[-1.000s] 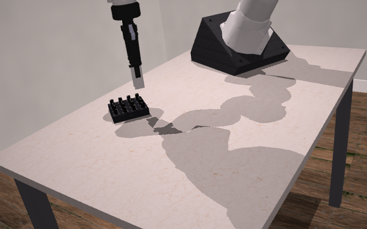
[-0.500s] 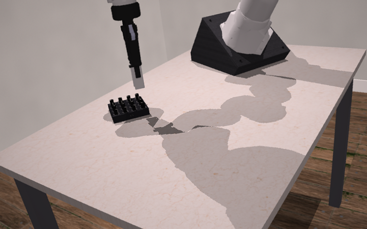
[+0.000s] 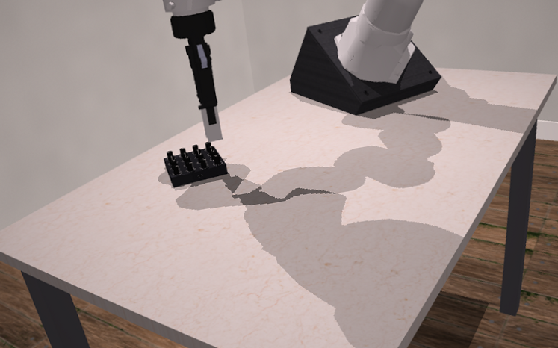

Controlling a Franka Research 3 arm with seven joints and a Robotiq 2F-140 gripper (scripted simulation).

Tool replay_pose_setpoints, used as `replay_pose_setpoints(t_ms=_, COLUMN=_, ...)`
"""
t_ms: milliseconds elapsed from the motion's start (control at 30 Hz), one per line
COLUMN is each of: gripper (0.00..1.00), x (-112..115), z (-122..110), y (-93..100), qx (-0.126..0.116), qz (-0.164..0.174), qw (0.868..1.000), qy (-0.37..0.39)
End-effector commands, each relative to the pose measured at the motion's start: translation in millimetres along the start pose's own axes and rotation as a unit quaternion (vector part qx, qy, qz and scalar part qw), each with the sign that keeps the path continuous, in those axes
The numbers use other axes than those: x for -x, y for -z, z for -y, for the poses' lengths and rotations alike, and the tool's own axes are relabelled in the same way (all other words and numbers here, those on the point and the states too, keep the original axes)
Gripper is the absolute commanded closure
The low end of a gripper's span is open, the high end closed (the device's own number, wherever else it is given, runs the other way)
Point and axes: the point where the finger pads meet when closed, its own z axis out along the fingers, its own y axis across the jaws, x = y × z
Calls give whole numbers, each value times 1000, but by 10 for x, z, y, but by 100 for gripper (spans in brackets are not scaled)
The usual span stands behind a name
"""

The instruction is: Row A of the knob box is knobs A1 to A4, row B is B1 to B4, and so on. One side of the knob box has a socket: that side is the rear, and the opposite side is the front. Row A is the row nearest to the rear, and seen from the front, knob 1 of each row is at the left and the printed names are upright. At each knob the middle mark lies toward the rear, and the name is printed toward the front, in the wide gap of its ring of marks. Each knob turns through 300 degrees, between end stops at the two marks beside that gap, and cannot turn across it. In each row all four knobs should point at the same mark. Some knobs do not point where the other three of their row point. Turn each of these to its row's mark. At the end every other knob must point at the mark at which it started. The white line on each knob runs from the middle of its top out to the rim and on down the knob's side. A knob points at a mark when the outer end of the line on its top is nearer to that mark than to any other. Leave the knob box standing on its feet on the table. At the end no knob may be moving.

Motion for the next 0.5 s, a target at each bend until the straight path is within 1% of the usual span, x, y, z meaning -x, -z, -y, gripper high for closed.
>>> replay_pose_setpoints(t_ms=0, gripper=88, x=20, z=-5, y=-31, qx=0, qz=3, qw=1000, qy=3)
replay_pose_setpoints(t_ms=467, gripper=88, x=22, z=-9, y=-211, qx=0, qz=3, qw=1000, qy=3)
